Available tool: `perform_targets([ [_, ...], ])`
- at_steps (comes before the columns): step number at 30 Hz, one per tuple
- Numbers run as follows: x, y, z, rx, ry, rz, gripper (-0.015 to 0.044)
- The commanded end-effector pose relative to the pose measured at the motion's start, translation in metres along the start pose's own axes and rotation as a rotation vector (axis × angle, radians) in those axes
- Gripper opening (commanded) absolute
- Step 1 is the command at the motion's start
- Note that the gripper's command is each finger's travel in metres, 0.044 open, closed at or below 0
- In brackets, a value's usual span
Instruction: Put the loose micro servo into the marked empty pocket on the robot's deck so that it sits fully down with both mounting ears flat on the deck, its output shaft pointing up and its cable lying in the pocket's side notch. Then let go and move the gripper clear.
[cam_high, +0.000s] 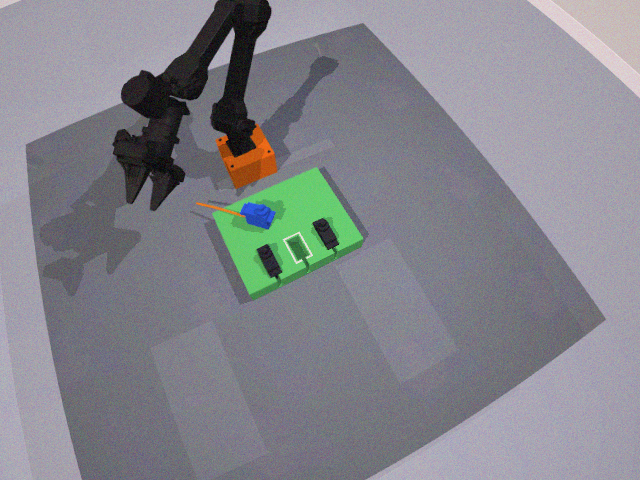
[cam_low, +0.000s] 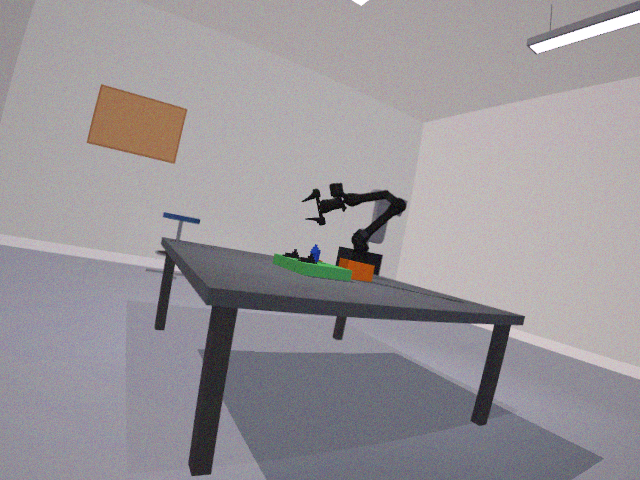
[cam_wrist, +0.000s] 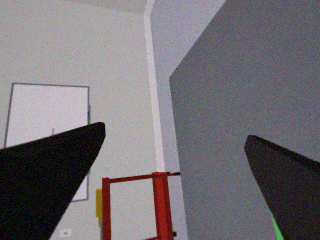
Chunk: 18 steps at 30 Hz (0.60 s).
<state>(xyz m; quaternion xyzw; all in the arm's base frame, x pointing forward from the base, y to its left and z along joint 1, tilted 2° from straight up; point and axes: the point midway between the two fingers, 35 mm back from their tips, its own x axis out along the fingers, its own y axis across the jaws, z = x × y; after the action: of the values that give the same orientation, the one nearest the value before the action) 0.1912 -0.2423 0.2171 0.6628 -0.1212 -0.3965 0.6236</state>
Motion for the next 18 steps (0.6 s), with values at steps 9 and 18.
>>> perform_targets([
  [9, 0.014, -0.046, -0.059, 0.157, 0.138, -0.342, 0.0440],
  [18, 0.006, -0.084, -0.101, 0.214, 0.174, -0.639, 0.0440],
])
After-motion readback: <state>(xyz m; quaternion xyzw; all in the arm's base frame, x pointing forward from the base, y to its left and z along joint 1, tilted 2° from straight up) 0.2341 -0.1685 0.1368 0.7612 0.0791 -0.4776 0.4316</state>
